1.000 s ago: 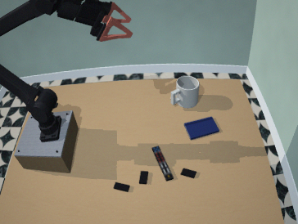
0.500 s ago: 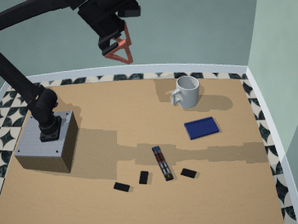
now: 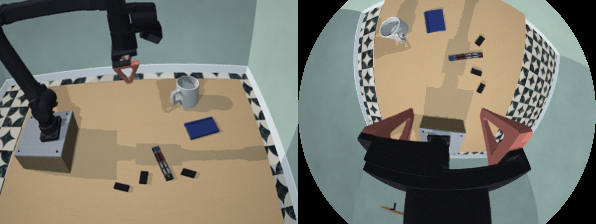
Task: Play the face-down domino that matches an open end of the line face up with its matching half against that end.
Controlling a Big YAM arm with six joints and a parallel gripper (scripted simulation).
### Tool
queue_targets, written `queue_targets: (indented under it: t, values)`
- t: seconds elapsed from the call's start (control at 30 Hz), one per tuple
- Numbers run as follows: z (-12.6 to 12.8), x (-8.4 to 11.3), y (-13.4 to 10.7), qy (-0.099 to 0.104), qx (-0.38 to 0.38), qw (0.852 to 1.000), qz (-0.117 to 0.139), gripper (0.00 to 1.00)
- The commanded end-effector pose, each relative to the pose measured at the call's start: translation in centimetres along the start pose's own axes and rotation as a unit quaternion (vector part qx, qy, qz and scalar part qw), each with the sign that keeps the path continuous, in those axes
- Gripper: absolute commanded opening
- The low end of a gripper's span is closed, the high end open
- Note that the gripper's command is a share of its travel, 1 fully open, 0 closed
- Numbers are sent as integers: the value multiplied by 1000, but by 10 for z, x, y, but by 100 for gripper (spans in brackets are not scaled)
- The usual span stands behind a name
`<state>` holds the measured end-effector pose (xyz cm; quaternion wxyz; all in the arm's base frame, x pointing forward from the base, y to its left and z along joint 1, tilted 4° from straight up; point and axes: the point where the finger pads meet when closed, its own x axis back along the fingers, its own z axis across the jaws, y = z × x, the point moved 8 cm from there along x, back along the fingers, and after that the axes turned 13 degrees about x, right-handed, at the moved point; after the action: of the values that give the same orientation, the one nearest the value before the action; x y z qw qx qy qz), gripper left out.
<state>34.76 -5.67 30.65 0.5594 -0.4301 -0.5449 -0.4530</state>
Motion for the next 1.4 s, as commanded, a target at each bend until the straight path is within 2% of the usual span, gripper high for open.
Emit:
queue_targets:
  t: [0.0, 0.13, 0.17, 0.47, 0.7, 0.73, 1.03, 1.27, 1.3, 1.37]
  values:
    - [0, 19, 9, -5, 11, 1000, -4, 100]
    - [0, 19, 9, -5, 11, 1000, -4, 100]
    - [0, -12, 4, 7, 3, 1000, 19, 100]
    - [2, -56, 6, -1, 10, 1000, 4, 100]
    - [2, -56, 6, -1, 10, 1000, 4, 100]
    - [1, -64, -1, 4, 5, 1000, 14, 100]
    - [2, -122, 8, 1, 5, 1000, 15, 100]
    - [2, -122, 8, 1, 5, 1000, 15, 100]
    - [2, -128, 1, 8, 5, 1000, 27, 100]
    - [2, -132, 3, 6, 4, 1000, 24, 100]
